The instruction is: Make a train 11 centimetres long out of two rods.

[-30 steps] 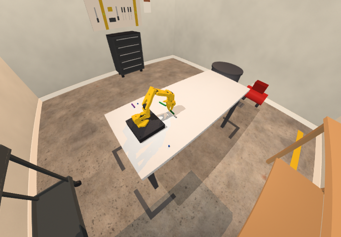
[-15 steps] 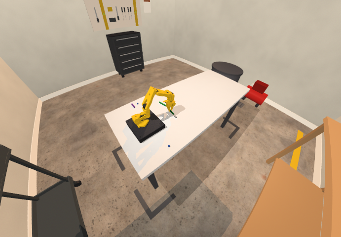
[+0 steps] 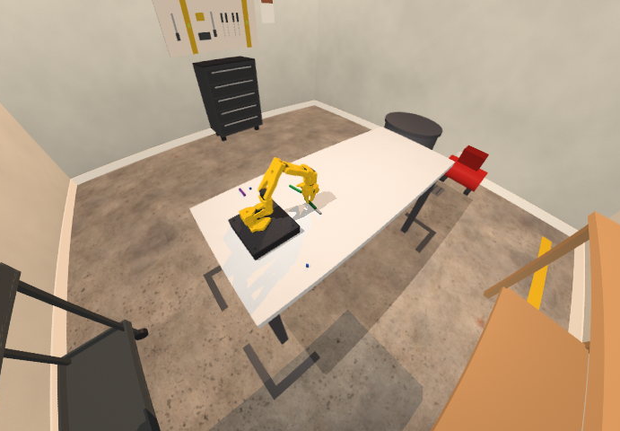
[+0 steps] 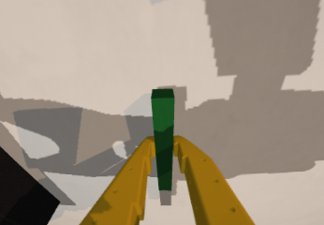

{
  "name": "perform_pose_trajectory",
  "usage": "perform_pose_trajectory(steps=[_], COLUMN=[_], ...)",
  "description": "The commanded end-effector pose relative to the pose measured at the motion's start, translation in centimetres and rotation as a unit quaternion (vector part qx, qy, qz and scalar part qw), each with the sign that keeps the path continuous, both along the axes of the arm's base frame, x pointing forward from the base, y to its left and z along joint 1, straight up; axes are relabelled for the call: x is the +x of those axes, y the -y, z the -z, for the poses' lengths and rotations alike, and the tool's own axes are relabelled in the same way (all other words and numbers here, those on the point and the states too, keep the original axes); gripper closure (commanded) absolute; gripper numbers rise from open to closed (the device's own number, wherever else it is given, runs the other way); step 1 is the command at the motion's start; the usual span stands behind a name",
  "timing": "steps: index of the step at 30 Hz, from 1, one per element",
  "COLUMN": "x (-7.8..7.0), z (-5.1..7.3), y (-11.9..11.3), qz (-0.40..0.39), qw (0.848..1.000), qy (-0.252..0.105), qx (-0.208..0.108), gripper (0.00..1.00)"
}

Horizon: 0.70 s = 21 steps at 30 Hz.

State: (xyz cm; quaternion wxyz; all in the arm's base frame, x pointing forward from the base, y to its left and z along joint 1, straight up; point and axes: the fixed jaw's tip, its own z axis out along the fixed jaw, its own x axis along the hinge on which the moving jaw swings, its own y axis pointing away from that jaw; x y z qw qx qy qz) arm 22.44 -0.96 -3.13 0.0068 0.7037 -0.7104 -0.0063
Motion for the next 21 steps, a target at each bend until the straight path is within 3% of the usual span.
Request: perform_pose_trajectory(steps=[1, 21], x=[0.07, 0.18], z=[0.32, 0.44], y=[0.13, 0.13], qz=[0.008, 0.008], qw=[1.000, 1.000], qy=[0.000, 0.005], qx=[0.001, 0.000], gripper=[1.00, 1.00])
